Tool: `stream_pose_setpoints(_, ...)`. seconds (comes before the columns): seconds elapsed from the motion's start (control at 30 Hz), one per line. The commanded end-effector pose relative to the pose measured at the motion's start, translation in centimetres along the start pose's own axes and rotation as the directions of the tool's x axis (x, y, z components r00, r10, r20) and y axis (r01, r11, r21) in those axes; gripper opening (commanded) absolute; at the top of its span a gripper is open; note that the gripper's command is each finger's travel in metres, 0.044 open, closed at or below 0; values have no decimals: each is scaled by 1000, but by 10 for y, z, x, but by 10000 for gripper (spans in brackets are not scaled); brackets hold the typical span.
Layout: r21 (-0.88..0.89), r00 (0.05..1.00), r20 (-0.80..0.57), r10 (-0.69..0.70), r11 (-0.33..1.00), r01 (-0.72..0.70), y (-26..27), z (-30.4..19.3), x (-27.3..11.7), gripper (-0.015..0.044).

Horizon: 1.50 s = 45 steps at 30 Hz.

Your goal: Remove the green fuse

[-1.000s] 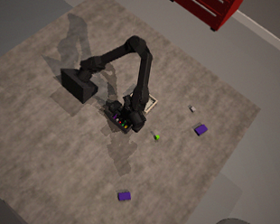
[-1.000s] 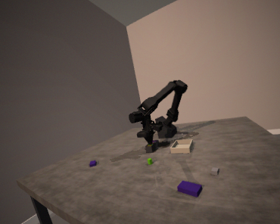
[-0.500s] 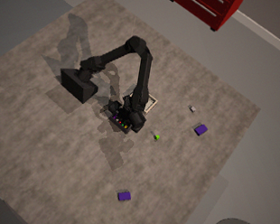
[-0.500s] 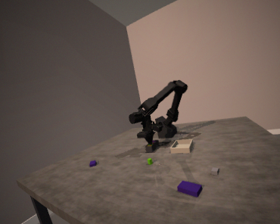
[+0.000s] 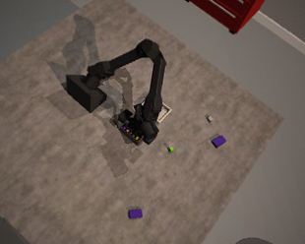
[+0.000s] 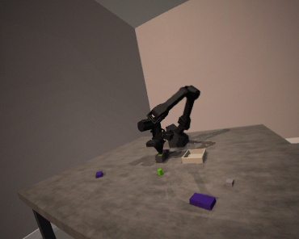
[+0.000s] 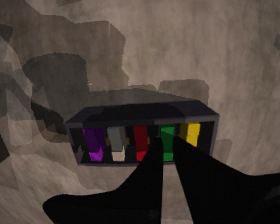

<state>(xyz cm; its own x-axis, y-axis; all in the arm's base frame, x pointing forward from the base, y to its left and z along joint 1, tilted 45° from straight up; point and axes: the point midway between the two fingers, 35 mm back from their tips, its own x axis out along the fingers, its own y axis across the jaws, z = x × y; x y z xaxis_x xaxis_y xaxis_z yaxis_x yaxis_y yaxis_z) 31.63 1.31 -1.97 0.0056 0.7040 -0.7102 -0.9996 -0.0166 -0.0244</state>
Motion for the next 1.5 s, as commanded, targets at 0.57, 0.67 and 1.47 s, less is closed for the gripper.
stream_pose_setpoints(0.57, -3, 1000, -2, -2, 1000, 2, -1, 0, -11, 0)
stream_pose_setpoints(0.67, -3, 1000, -2, -2, 1000, 2, -1, 0, -13, 0)
stream_pose_setpoints(1.47, -1, 1000, -1, -2, 1000, 2, -1, -1, -25, 0)
